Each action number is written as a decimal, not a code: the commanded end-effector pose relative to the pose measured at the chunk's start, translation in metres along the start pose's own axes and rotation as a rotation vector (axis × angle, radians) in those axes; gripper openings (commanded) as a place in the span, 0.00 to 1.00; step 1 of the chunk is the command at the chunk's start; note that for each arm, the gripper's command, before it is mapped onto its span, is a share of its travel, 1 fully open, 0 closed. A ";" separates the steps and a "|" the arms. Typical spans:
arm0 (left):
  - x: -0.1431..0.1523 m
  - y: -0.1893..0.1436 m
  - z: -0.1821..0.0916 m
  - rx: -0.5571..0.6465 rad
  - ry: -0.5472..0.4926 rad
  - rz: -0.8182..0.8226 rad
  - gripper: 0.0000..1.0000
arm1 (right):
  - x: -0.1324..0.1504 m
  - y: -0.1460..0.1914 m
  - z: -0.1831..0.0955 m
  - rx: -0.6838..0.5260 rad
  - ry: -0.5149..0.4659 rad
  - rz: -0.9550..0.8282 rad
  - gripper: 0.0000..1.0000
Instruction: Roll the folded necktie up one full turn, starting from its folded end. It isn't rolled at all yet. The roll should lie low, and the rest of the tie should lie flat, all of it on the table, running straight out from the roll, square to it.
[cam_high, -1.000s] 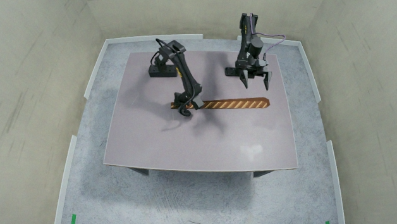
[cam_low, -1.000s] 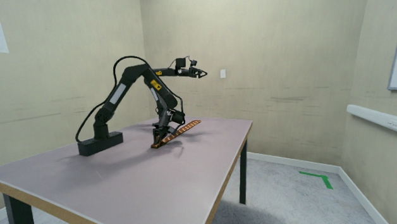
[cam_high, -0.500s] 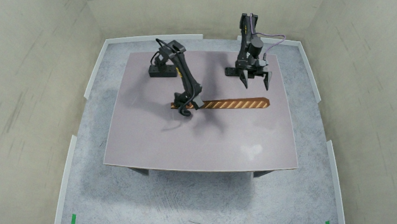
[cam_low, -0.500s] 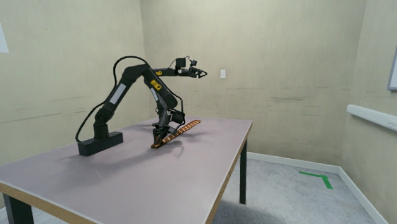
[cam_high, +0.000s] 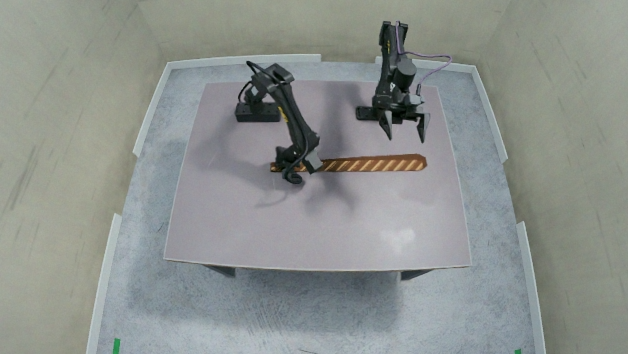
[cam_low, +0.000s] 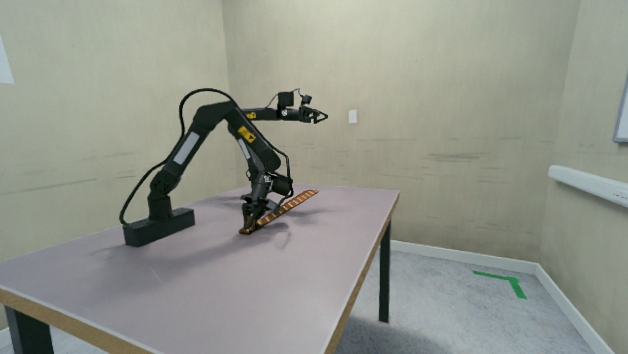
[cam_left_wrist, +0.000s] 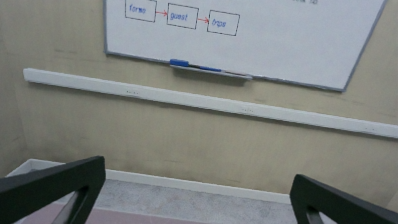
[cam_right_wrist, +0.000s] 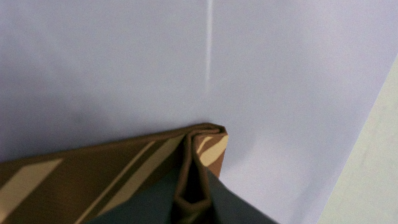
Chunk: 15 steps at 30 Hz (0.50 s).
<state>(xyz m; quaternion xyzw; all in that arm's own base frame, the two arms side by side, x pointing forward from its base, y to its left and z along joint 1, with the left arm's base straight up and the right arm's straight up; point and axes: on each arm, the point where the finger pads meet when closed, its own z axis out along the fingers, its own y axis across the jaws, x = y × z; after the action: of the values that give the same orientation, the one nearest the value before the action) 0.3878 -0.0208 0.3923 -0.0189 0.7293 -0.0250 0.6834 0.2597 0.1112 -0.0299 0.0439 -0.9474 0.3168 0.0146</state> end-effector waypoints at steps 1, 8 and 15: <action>-0.028 -0.001 -0.001 0.010 -0.075 -0.011 1.00 | -0.007 0.005 -0.008 -0.015 -0.049 -0.003 0.09; -0.028 -0.001 -0.001 0.010 -0.075 -0.011 1.00 | -0.007 0.005 -0.008 -0.015 -0.051 -0.006 0.09; -0.028 -0.001 -0.001 0.010 -0.075 -0.011 1.00 | -0.007 0.005 -0.008 -0.015 -0.052 -0.008 0.09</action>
<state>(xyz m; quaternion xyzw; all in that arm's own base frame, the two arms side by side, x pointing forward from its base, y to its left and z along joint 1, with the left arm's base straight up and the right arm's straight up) 0.3878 -0.0208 0.3923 -0.0189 0.7293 -0.0250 0.6834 0.2597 0.1134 -0.0304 0.0488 -0.9476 0.3154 0.0128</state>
